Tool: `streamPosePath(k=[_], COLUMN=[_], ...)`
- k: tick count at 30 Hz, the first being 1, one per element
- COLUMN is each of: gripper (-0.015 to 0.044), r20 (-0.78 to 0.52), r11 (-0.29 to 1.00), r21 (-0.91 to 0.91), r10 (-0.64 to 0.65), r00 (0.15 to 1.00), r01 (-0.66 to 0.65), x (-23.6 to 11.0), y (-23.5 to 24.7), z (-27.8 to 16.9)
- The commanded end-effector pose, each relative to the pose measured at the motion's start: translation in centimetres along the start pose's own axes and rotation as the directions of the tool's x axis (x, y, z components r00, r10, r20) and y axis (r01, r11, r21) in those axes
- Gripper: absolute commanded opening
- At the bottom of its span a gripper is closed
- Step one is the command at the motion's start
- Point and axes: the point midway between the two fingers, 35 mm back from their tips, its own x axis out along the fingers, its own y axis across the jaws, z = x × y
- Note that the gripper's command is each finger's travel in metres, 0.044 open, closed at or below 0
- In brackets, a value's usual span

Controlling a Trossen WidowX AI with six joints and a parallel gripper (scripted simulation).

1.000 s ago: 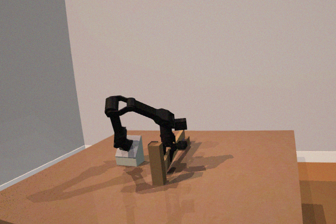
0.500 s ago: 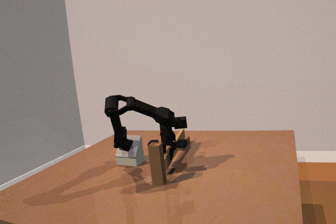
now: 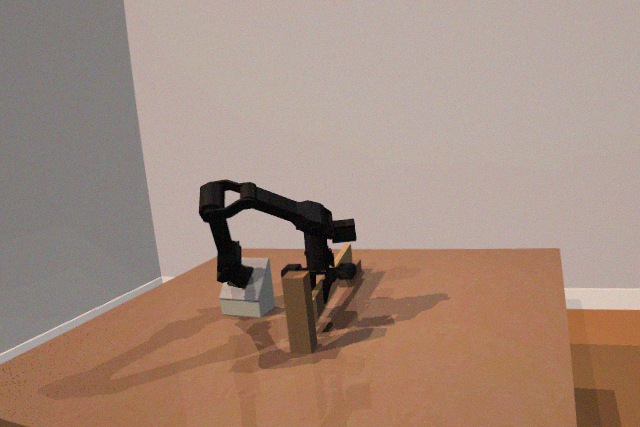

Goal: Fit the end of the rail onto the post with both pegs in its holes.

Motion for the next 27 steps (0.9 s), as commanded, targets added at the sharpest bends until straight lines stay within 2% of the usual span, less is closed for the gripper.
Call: streamPosePath(k=[1,27], gripper=[0.0000,0.0000], r20=[0.018,0.018], r11=[1.000,1.000], r21=[0.001,0.001], r10=[-0.008,-0.008], r00=[1.000,1.000], r01=[0.008,0.008], x=[-0.6,-1.7], y=[-0.2,-0.2], z=[0.4,0.4])
